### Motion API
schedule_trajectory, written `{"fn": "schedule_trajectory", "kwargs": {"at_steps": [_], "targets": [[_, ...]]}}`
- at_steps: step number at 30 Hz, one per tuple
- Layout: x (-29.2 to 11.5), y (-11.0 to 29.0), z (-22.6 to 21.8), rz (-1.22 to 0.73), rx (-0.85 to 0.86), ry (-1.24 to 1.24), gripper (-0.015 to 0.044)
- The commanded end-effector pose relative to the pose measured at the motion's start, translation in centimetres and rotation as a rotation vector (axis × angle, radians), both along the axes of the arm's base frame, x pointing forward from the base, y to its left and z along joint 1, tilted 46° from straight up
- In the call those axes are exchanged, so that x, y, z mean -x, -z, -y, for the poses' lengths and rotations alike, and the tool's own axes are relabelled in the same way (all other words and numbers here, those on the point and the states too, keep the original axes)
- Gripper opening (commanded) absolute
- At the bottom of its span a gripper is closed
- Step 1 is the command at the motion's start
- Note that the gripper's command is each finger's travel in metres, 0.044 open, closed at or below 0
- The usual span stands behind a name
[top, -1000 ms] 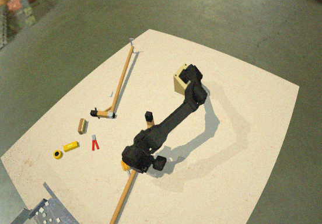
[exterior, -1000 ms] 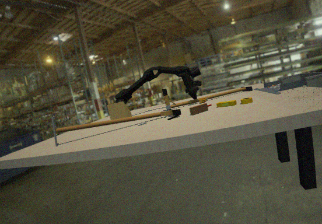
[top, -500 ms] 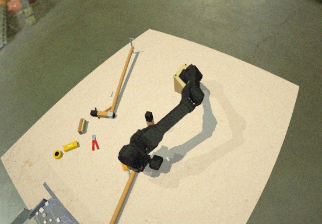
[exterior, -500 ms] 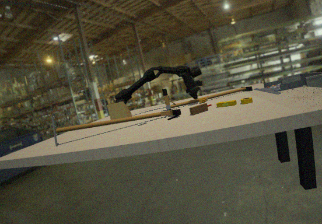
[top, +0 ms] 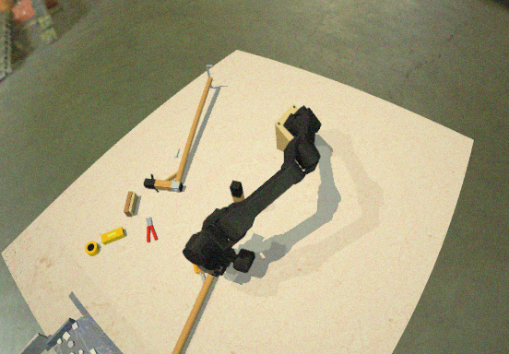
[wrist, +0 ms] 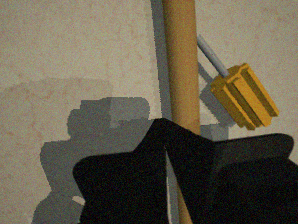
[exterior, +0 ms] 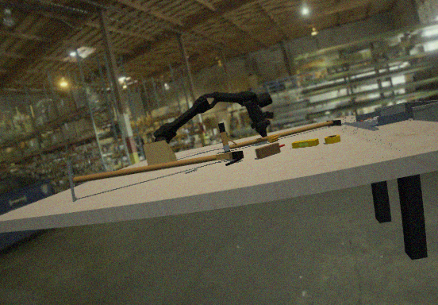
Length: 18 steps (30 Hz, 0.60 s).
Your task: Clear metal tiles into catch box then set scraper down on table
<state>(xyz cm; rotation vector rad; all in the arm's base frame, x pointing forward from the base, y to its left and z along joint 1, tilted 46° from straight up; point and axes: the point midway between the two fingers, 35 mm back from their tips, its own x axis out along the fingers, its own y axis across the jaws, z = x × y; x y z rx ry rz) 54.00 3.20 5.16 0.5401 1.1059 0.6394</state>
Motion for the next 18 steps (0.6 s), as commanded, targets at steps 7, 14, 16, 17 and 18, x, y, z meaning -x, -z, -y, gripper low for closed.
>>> {"fn": "schedule_trajectory", "kwargs": {"at_steps": [7,14,16,17,18], "targets": [[-0.3,0.8,1.0,0.003,0.005,0.005,0.0],[-0.5,1.3,1.5,0.003,0.005,0.005,0.0],[-0.5,1.4,1.6,0.003,0.005,0.005,0.0],[-0.6,1.5,1.7,0.003,0.005,0.005,0.0],[-0.6,1.6,1.8,0.003,0.005,0.005,0.0]]}}
